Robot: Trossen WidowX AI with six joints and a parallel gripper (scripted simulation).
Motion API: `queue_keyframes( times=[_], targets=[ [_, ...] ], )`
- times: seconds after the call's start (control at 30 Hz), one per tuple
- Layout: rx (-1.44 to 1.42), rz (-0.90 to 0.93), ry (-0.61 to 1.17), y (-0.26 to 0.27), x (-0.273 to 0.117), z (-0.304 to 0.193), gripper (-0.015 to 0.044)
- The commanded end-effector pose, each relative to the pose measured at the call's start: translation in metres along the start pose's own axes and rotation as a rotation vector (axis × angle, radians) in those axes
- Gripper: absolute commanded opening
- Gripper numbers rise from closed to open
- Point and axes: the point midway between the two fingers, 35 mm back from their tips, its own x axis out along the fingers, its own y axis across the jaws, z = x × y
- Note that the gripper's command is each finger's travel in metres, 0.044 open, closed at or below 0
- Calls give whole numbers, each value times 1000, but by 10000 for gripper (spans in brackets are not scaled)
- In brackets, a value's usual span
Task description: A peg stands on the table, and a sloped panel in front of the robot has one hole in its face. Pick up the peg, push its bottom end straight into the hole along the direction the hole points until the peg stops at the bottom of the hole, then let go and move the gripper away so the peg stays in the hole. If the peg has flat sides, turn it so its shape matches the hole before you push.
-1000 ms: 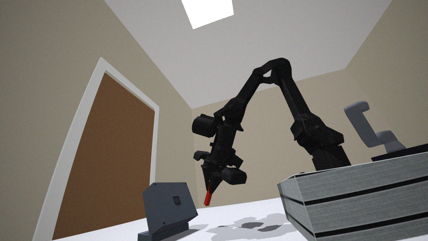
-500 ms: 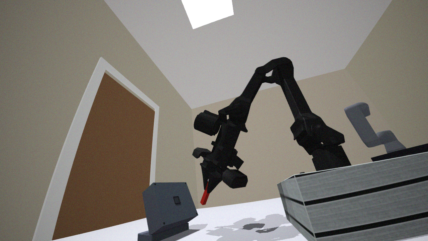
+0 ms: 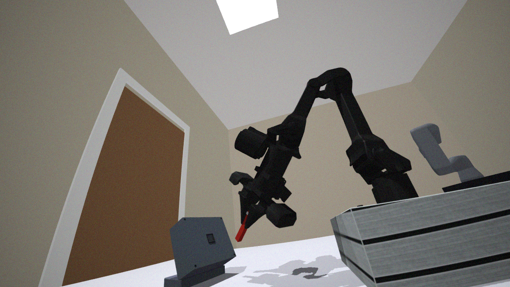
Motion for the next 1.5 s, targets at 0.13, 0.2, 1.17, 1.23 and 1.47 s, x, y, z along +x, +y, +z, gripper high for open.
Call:
queue_keyframes(
  times=[0.13, 0.2, 1.17, 1.23, 1.47],
  targets=[
    [-27, 49, 15, -3, -5, -5, 0],
    [-31, 60, 20, -4, -6, -6, 0],
    [-79, 223, 84, -13, -28, -20, 0],
    [-81, 234, 89, -14, -29, -20, 0],
    [-88, 271, 104, -16, -35, -22, 0]
  ],
)
